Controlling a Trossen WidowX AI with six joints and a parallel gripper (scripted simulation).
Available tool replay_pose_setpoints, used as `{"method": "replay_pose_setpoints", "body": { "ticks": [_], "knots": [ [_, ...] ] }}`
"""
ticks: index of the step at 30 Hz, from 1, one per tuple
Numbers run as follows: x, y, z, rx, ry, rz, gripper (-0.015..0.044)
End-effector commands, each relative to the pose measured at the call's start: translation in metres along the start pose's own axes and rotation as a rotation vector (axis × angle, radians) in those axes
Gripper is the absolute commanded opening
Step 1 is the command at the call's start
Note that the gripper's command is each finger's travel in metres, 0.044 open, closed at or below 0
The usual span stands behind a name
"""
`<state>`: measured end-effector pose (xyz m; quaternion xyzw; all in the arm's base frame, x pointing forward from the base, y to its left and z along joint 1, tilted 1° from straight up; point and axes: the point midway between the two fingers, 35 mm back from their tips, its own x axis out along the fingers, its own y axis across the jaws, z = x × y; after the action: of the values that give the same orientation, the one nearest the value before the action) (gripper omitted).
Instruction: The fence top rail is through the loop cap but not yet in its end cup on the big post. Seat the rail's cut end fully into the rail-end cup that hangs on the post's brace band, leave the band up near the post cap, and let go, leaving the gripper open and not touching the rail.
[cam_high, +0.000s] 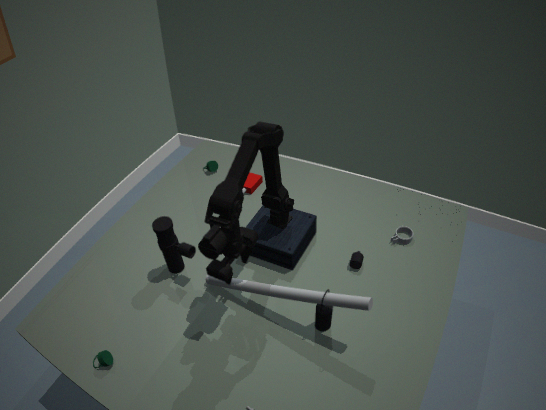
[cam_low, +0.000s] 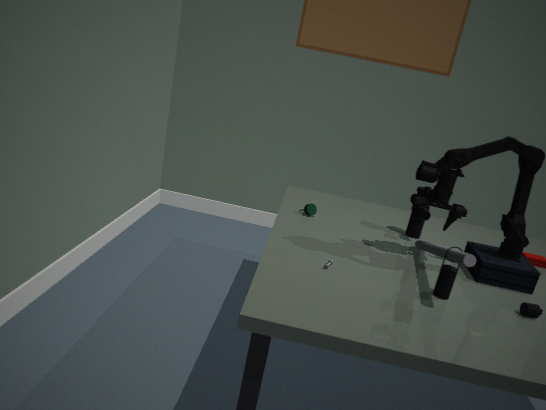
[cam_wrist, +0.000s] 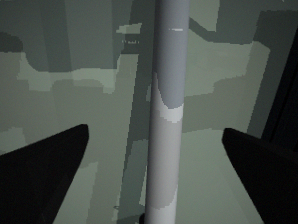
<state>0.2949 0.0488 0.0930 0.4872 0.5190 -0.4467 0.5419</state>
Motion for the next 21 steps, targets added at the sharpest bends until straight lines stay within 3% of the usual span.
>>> {"method": "replay_pose_setpoints", "body": {
  "ticks": [1, 21],
  "knots": [
    [0.023, -0.005, 0.001, 0.008, -0.005, -0.024, 0.0440],
    [0.052, -0.005, 0.001, 0.008, -0.005, -0.024, 0.0440]
  ]
}}
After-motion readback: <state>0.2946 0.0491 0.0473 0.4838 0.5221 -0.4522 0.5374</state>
